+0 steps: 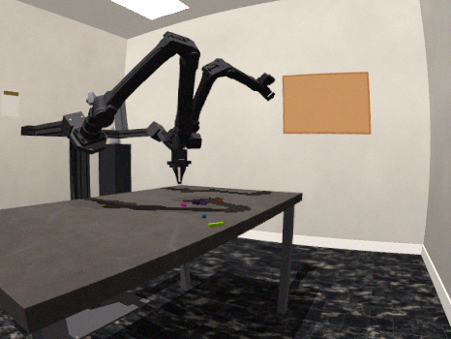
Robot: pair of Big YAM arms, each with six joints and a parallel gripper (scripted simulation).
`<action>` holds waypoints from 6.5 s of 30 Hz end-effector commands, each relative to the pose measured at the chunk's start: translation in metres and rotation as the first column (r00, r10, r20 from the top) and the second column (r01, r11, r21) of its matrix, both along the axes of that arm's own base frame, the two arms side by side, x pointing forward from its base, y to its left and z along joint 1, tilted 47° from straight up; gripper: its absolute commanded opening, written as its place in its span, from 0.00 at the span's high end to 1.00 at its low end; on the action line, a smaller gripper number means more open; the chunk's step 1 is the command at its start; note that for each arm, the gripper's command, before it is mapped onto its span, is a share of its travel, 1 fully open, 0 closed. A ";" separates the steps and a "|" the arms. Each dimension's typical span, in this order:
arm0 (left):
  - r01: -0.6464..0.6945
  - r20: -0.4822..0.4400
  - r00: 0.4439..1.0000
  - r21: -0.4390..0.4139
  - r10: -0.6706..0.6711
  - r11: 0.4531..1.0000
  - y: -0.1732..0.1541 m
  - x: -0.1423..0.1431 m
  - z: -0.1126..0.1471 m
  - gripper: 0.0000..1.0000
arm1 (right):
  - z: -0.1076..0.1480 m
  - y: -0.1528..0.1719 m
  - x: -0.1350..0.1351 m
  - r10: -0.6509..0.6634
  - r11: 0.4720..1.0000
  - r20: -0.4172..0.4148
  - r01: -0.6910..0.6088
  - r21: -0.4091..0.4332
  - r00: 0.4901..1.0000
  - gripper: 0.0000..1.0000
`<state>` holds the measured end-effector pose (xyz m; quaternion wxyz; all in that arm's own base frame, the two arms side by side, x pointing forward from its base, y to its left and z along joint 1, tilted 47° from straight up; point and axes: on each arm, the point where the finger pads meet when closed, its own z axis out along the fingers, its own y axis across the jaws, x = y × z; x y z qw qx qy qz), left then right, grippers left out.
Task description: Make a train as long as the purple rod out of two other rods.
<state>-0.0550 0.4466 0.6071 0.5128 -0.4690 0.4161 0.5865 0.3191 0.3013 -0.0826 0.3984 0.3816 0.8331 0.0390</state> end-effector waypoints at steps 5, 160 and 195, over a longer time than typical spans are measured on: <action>-0.003 0.004 1.000 0.024 0.003 1.000 -0.008 -0.003 0.007 0.00 | 0.006 -0.004 -0.008 -0.063 0.998 -0.003 0.063 0.009 0.998 0.96; -0.003 0.004 1.000 0.024 0.003 1.000 -0.008 -0.003 0.007 0.00 | 0.110 0.135 0.260 0.396 0.770 -0.276 -0.480 -0.419 0.876 0.96; -0.003 0.004 1.000 0.024 0.003 1.000 -0.008 -0.003 0.007 0.00 | 0.098 0.125 0.277 0.385 0.779 -0.271 -0.468 -0.418 0.882 0.96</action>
